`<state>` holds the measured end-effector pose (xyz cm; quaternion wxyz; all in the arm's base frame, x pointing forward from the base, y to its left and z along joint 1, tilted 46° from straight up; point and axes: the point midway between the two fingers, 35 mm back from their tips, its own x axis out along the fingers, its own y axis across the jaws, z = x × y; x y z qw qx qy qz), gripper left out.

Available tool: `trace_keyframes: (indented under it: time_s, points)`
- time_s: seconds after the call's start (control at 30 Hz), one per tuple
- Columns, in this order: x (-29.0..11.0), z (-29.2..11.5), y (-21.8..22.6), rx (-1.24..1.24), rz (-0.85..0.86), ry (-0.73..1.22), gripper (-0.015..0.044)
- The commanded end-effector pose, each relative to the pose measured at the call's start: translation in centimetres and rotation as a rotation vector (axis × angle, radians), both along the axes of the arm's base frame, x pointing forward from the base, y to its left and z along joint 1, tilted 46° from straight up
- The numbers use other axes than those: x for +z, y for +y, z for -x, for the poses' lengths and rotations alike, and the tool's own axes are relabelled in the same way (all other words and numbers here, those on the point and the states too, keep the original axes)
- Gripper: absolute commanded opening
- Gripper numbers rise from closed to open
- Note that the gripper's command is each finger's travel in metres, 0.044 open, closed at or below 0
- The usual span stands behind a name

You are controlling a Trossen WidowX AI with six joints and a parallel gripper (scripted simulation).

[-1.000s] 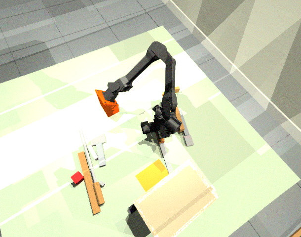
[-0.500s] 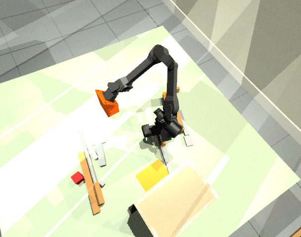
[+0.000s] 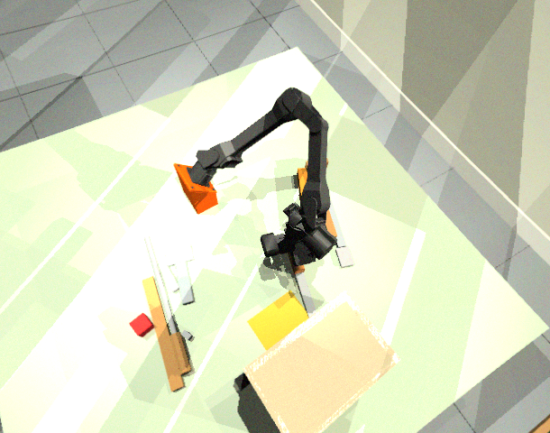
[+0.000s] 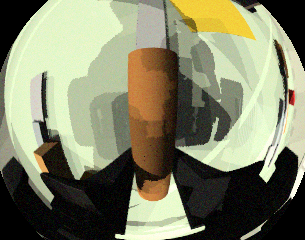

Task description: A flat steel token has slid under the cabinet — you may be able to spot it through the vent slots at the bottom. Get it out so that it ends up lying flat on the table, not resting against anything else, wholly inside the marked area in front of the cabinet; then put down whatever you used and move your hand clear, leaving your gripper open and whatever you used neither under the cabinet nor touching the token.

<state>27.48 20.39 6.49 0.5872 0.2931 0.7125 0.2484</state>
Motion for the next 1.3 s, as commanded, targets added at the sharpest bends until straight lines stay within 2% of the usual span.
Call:
trace_keyframes:
  time_s: [0.0,1.27]
  points:
    - [-0.1,-0.6,0.0,0.001,-0.002,-0.001,0.0]
    - [-0.8,-4.8,0.1,0.001,-0.002,-0.004,0.0]
